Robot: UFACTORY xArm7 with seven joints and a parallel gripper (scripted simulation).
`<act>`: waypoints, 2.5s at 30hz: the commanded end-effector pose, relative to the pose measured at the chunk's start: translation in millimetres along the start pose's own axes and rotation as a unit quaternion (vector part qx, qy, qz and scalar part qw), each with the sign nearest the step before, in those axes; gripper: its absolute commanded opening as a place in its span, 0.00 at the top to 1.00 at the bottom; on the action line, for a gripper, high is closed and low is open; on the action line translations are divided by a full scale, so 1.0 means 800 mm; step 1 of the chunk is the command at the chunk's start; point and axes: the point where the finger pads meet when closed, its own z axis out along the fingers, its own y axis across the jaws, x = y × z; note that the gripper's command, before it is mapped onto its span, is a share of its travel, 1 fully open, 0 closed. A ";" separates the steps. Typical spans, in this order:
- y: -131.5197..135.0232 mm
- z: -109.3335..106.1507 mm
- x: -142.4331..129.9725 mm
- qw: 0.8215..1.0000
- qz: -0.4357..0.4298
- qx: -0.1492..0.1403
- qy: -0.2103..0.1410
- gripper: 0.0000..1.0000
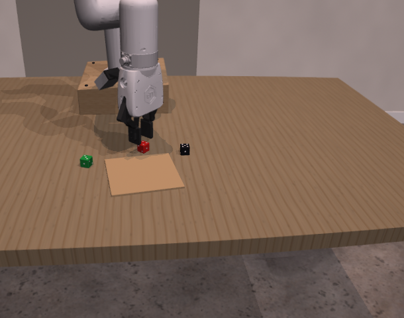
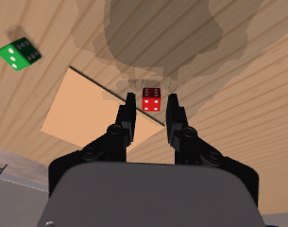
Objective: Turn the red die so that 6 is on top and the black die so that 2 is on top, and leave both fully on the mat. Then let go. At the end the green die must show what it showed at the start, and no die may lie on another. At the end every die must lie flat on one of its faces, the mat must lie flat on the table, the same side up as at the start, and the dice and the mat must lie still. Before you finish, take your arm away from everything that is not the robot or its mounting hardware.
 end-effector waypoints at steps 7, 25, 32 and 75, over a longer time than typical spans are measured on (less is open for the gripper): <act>-0.001 -0.001 -0.001 1.000 0.000 0.001 -0.001 0.64; -0.001 -0.001 -0.001 1.000 0.000 0.001 -0.001 0.64; -0.001 -0.001 -0.001 1.000 0.000 0.001 -0.001 0.64; -0.001 0.029 -0.001 1.000 0.000 0.001 -0.001 0.64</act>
